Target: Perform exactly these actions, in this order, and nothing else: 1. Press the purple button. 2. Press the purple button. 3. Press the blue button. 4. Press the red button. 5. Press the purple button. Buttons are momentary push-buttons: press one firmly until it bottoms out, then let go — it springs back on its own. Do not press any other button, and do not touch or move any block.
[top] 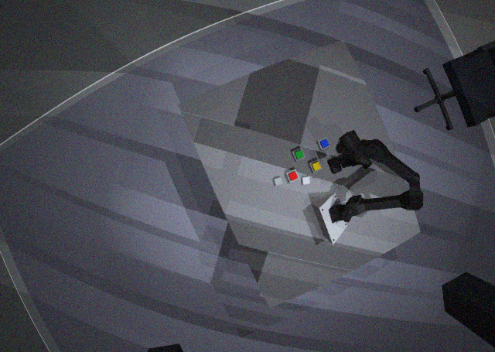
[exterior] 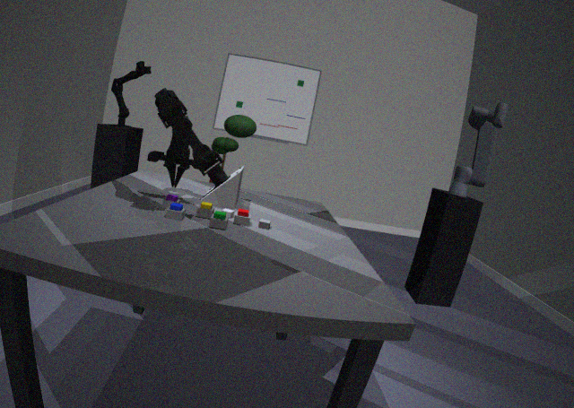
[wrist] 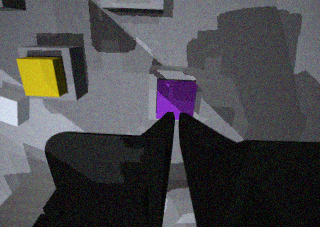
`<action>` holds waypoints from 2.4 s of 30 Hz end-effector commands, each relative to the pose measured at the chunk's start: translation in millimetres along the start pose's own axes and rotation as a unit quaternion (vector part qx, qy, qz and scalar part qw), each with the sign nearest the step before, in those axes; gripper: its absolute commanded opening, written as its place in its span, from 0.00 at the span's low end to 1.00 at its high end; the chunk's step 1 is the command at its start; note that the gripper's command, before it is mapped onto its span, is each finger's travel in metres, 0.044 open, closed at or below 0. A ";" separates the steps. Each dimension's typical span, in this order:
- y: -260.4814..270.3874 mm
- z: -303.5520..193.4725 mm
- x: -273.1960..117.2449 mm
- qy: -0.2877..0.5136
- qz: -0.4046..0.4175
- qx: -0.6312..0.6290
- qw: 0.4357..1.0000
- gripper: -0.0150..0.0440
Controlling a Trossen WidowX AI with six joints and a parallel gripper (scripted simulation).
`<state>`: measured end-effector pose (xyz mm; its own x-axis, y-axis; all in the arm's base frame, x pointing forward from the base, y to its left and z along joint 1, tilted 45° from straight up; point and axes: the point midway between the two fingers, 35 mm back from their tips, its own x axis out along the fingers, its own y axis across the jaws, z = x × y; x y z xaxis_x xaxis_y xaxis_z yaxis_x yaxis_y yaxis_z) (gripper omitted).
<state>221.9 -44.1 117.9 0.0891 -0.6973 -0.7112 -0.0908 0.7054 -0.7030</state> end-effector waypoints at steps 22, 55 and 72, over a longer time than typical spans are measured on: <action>-2.1 -0.5 35.5 -0.005 -0.004 0.001 1.000 0.29; 11.9 12.0 -2.3 -0.010 0.006 0.000 1.000 0.47; 246.9 63.1 -62.6 -0.010 0.036 -0.005 0.999 0.93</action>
<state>269.7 147.1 17.6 0.1166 -0.6287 -0.7688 -0.1050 0.7620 -0.6391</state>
